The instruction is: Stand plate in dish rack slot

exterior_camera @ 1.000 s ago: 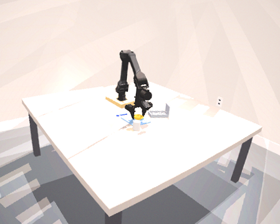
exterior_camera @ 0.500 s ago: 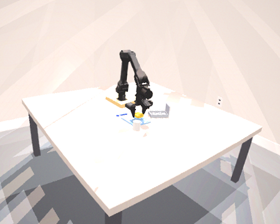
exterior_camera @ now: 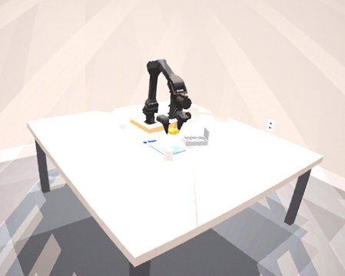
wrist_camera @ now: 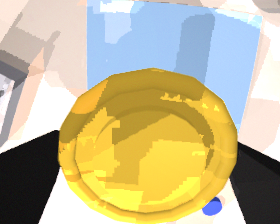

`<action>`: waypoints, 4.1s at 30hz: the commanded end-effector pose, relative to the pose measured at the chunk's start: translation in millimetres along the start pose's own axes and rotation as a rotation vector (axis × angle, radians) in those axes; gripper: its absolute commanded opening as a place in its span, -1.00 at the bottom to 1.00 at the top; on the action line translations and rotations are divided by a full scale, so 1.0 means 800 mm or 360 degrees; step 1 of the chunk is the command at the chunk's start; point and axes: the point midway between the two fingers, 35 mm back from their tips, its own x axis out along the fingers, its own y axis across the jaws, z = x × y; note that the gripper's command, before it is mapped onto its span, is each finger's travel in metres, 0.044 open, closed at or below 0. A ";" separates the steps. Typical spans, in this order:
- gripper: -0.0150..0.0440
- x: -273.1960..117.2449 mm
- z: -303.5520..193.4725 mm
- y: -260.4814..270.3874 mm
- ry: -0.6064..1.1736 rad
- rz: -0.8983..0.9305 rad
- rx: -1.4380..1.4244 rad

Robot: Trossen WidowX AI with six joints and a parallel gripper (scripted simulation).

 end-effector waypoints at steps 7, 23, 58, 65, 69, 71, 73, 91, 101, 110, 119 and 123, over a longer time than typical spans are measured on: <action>-0.49 -0.051 0.004 -0.001 -0.0016 -0.0009 0.0010; -0.49 -0.116 0.003 0.001 -0.0016 -0.0008 0.0010; -0.49 -0.069 -0.051 0.120 0.0179 0.0308 0.0201; -0.49 -0.050 -0.054 0.123 0.0216 0.0497 -0.0030; -0.49 -0.040 -0.056 0.125 0.0215 0.0611 -0.0158; -0.49 -0.036 -0.056 0.126 0.0208 0.0669 -0.0220; -0.49 -0.032 -0.057 0.127 0.0198 0.0728 -0.0281; -0.49 -0.001 -0.062 0.131 -0.0083 0.1230 -0.0778; -0.49 0.010 -0.063 0.131 -0.0379 0.1449 -0.1005; -0.49 0.017 -0.063 0.127 -0.0719 0.1579 -0.1173; -0.49 0.021 -0.062 0.121 -0.1107 0.1624 -0.1305; -0.49 0.022 -0.061 0.117 -0.1289 0.1612 -0.1351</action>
